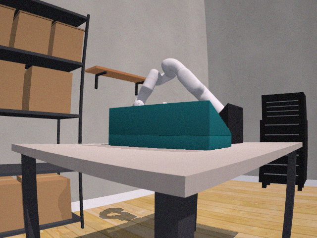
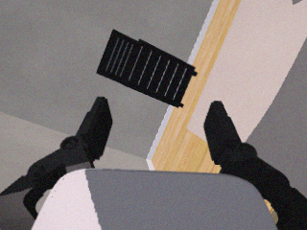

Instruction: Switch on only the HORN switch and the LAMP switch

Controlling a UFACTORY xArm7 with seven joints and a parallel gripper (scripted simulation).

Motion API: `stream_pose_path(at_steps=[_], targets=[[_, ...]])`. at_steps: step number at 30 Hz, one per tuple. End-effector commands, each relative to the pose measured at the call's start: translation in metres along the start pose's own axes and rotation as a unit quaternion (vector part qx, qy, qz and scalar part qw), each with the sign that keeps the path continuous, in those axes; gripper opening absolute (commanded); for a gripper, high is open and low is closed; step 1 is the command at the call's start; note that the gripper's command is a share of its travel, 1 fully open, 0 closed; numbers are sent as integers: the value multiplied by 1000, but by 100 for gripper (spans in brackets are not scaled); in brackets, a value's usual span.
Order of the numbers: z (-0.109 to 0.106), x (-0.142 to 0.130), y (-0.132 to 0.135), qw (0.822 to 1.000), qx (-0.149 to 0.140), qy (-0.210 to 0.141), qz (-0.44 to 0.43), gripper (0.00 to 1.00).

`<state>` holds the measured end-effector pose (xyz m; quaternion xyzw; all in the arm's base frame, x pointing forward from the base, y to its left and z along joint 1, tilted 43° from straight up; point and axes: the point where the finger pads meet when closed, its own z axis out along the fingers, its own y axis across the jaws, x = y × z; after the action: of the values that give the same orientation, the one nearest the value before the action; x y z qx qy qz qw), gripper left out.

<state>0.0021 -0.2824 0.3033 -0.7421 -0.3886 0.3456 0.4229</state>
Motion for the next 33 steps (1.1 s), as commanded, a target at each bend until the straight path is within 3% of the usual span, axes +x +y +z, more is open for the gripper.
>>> stream_pose_path(at_steps=[1,5,6,7,9,10,12,13,15,16,18,19,22,23,26,27,29,30,33], targets=[[-2,22,7,999,-12,-39,-25,100],[3,64,22,990,-36,-112,-72,100],[3,64,22,990,-36,-112,-72,100],[2,85,28,984,-49,-144,-95,100],[2,85,28,984,-49,-144,-95,100],[2,107,36,975,-62,-180,-119,100],[2,107,36,975,-62,-180,-119,100],[3,133,44,961,-76,-221,-146,100],[3,133,44,961,-76,-221,-146,100],[3,157,53,945,-90,-262,-174,100],[3,158,53,945,-90,-262,-174,100],[5,181,61,925,-104,-304,-202,100],[5,184,62,925,-104,-304,-202,100],[7,211,70,902,-117,-347,-230,100],[7,211,70,902,-117,-347,-230,100],[8,241,80,873,-132,-391,-260,100],[8,241,80,873,-132,-391,-260,100],[7,266,91,838,-148,-437,-291,100],[7,276,93,835,-150,-441,-293,100]])
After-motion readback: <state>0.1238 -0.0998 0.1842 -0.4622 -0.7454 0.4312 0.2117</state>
